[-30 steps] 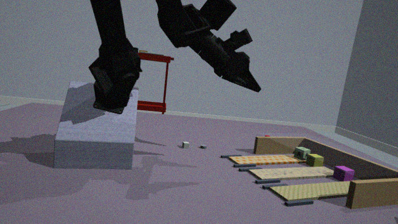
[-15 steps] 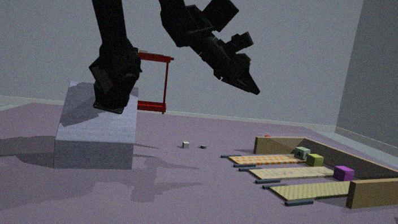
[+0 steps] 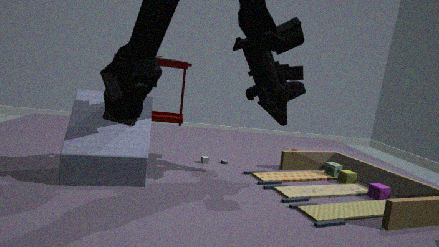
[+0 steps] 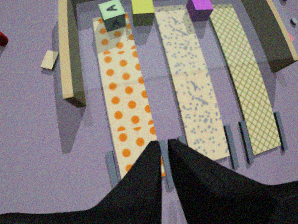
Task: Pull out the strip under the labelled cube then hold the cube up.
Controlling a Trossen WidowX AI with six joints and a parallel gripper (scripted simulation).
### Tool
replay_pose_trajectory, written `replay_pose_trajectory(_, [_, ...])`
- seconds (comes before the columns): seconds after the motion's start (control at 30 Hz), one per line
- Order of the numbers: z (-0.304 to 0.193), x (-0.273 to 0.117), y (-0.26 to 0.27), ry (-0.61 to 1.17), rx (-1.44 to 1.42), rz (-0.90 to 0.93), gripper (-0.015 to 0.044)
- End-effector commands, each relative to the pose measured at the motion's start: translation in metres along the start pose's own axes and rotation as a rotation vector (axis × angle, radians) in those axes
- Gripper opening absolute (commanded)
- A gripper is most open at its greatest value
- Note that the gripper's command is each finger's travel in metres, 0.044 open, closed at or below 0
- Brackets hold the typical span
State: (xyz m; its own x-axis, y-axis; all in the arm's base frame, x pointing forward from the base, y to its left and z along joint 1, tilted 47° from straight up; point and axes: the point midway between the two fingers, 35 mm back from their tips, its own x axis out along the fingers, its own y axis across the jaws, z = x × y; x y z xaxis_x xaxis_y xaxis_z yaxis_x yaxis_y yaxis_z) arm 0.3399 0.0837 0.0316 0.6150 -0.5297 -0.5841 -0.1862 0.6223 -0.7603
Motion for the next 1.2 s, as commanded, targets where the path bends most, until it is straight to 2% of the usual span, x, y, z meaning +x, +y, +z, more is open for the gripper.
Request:
replay_pose_trajectory(0.0, [-0.018,0.045,0.017,0.418,-0.098,0.080,0.0000])
replay_pose_trajectory(0.1, [-0.025,0.051,0.016,0.499,-0.115,0.088,0.0000])
replay_pose_trajectory(0.6, [-0.027,0.051,0.015,0.499,-0.115,0.088,0.0000])
replay_pose_trajectory(1.17, [-0.039,0.075,0.017,0.499,-0.115,0.090,0.0000])
